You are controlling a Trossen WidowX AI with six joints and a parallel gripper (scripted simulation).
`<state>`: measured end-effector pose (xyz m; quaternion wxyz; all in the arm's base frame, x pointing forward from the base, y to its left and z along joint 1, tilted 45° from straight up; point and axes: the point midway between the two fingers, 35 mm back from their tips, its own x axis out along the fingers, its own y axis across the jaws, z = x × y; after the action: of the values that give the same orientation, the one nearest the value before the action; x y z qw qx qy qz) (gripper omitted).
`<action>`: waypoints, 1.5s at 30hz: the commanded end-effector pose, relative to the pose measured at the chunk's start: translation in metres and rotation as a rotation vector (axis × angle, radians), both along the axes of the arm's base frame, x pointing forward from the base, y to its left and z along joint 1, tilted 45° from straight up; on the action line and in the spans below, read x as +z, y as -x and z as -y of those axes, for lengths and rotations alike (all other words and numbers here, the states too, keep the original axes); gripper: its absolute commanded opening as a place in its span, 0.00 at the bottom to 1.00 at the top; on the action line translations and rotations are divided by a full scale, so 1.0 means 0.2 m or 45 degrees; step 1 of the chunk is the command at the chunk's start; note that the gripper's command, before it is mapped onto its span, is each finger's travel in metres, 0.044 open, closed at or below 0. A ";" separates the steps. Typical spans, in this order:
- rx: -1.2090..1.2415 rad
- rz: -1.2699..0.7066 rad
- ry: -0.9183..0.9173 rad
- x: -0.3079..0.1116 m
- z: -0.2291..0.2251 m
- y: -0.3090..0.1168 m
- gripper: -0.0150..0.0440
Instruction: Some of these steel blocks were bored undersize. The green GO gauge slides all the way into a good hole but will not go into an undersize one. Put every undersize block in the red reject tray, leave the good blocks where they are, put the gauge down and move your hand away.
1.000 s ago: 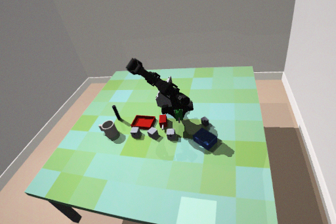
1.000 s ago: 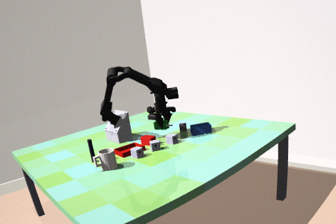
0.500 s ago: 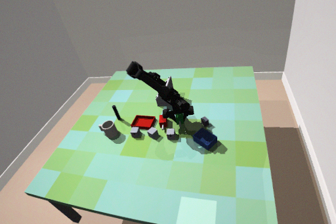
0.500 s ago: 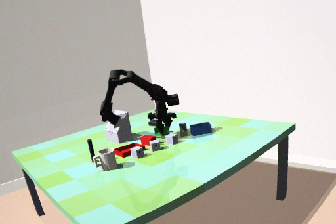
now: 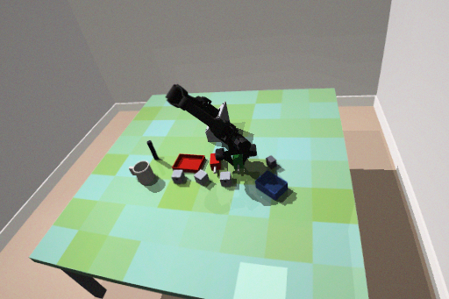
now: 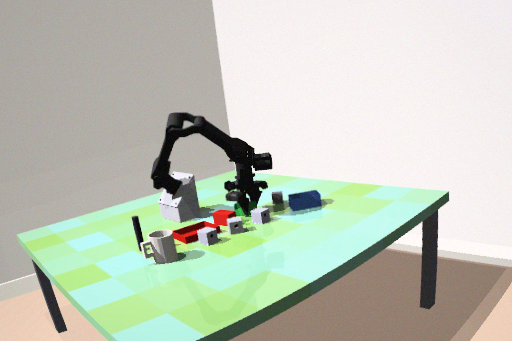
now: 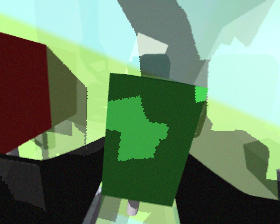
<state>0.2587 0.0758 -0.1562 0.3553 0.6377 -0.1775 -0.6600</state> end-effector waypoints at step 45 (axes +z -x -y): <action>-1.901 1.792 -0.228 0.64 0.04 -0.36 0.81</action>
<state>0.2945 0.0974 -0.0748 -0.0410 0.7270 -0.4909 -0.4784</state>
